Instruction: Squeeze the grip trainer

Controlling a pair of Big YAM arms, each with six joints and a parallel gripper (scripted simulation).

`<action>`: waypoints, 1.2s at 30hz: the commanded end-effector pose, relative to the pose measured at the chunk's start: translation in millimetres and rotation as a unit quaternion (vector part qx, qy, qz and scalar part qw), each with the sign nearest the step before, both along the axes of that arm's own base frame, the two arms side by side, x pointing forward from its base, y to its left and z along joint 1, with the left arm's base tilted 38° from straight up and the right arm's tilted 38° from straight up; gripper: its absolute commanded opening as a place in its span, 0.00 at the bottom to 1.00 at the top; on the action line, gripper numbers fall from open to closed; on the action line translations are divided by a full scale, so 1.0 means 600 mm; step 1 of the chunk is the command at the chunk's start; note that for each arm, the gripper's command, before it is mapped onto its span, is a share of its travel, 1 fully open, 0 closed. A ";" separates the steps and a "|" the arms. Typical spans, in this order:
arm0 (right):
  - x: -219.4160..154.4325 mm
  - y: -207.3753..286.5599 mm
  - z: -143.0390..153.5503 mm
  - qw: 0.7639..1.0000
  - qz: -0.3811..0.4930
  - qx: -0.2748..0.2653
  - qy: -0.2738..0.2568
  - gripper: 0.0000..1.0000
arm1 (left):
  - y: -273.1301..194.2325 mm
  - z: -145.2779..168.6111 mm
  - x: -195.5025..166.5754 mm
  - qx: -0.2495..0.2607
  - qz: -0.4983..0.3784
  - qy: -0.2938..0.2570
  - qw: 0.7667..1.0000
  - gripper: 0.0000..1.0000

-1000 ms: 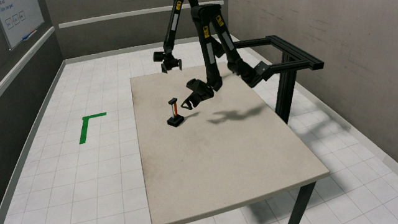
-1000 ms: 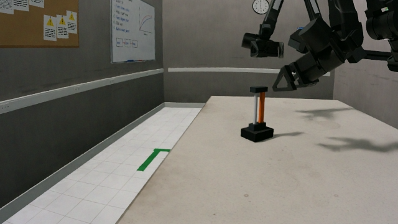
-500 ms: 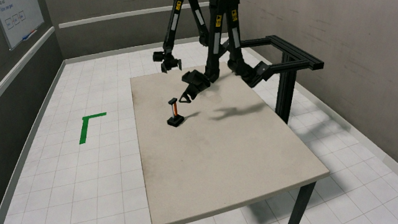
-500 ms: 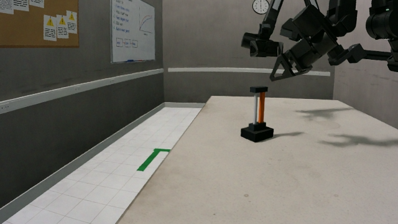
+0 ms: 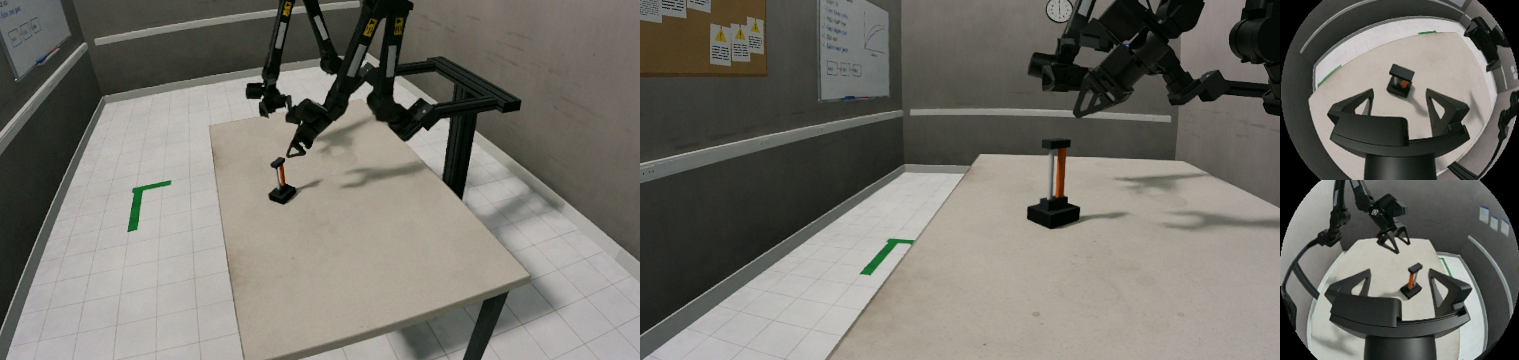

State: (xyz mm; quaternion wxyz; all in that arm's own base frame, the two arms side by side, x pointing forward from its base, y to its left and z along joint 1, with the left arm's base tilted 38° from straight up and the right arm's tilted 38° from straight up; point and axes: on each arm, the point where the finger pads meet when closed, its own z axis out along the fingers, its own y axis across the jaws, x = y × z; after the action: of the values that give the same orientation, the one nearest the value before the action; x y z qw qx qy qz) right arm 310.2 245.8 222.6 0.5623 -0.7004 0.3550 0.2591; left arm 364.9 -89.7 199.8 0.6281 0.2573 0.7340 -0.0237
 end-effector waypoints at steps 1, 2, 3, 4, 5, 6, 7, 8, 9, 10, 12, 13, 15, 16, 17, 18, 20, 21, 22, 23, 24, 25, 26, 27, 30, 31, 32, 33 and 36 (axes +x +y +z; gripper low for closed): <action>0.013 0.006 0.034 0.999 0.006 0.008 -0.031 1.00 | -0.033 0.060 0.008 -0.023 0.021 0.007 0.999 0.92; 0.013 0.006 0.034 0.999 0.006 0.008 -0.031 1.00 | -0.035 0.063 0.007 -0.024 0.026 0.010 0.999 0.92; 0.013 0.006 0.034 0.999 0.006 0.008 -0.031 1.00 | -0.038 0.066 0.007 -0.026 0.032 0.013 0.999 0.92; 0.013 0.006 0.034 0.999 0.006 0.008 -0.031 1.00 | -0.040 0.070 0.006 -0.028 0.038 0.016 0.999 0.92; 0.013 0.006 0.034 0.999 0.006 0.008 -0.031 1.00 | -0.042 0.074 0.006 -0.029 0.044 0.019 0.998 0.92; 0.013 0.006 0.034 0.999 0.006 0.008 -0.031 1.00 | -0.045 0.078 0.005 -0.031 0.050 0.021 0.998 0.92; 0.013 0.006 0.034 0.999 0.006 0.008 -0.031 1.00 | -0.045 0.078 0.005 -0.031 0.050 0.021 0.998 0.92; 0.013 0.006 0.034 0.999 0.006 0.008 -0.031 1.00 | -0.045 0.078 0.005 -0.031 0.050 0.021 0.998 0.92; 0.013 0.006 0.034 0.999 0.006 0.008 -0.031 1.00 | -0.051 0.080 0.006 -0.033 0.059 0.031 0.997 0.92; 0.013 0.006 0.034 0.999 0.006 0.008 -0.031 1.00 | -0.055 0.086 0.006 -0.036 0.067 0.035 0.996 0.92; 0.013 0.006 0.034 0.999 0.006 0.008 -0.031 1.00 | -0.061 0.095 0.005 -0.039 0.080 0.042 0.995 0.92; 0.013 0.006 0.034 0.999 0.006 0.008 -0.031 1.00 | -0.064 0.099 0.004 -0.041 0.086 0.045 0.994 0.92; 0.013 0.006 0.034 0.999 0.006 0.008 -0.031 1.00 | -0.069 0.106 0.004 -0.042 0.098 0.050 0.993 0.92; 0.013 0.006 0.034 0.999 0.006 0.008 -0.031 1.00 | -0.071 0.105 0.005 -0.039 0.105 0.055 0.992 0.92; 0.013 0.006 0.034 0.999 0.006 0.008 -0.031 1.00 | -0.074 0.105 0.006 -0.037 0.112 0.060 0.991 0.92; 0.013 0.006 0.034 0.999 0.006 0.008 -0.031 1.00 | -0.077 0.108 0.006 -0.036 0.117 0.062 0.990 0.92; 0.013 0.006 0.034 0.999 0.006 0.008 -0.031 1.00 | -0.079 0.113 0.006 -0.034 0.123 0.063 0.990 0.92; 0.013 0.006 0.034 0.999 0.006 0.008 -0.031 1.00 | -0.080 0.115 0.006 -0.033 0.125 0.062 0.990 0.92; 0.013 0.006 0.034 0.999 0.006 0.008 -0.031 1.00 | -0.080 0.117 0.006 -0.028 0.127 0.061 0.990 0.92; 0.013 0.006 0.034 0.999 0.006 0.008 -0.031 1.00 | -0.079 0.117 0.006 -0.024 0.126 0.060 0.990 0.92; 0.013 0.006 0.034 0.999 0.006 0.008 -0.031 1.00 | -0.079 0.117 0.006 -0.024 0.126 0.060 0.990 0.92; 0.013 0.006 0.034 0.999 0.006 0.008 -0.031 1.00 | -0.079 0.117 0.006 -0.024 0.126 0.060 0.990 0.92; 0.013 0.006 0.034 0.999 0.006 0.008 -0.031 1.00 | -0.079 0.117 0.006 -0.024 0.126 0.060 0.990 0.92; 0.013 0.006 0.034 0.999 0.006 0.008 -0.031 1.00 | -0.079 0.117 0.006 -0.024 0.126 0.060 0.990 0.92; 0.013 0.006 0.034 0.999 0.006 0.008 -0.031 1.00 | -0.079 0.118 0.005 -0.025 0.126 0.059 0.990 0.92; 0.013 0.006 0.034 0.999 0.006 0.008 -0.031 1.00 | -0.078 0.125 0.003 -0.028 0.126 0.055 0.990 0.92; 0.013 0.006 0.034 0.999 0.006 0.008 -0.031 1.00 | -0.078 0.128 0.003 -0.029 0.126 0.052 0.990 0.92; 0.013 0.006 0.034 0.999 0.006 0.008 -0.031 1.00 | -0.078 0.130 0.004 -0.031 0.126 0.049 0.990 0.92; 0.013 0.006 0.034 0.999 0.006 0.008 -0.031 1.00 | -0.078 0.131 0.004 -0.032 0.126 0.049 0.990 0.92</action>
State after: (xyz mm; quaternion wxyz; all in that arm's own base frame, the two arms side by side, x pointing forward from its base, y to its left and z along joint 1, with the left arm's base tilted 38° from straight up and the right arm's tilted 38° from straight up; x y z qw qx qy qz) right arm 310.2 245.8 222.6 0.5624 -0.7005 0.3550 0.2590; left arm 362.2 -125.5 244.7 0.5728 0.1487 0.8053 0.0350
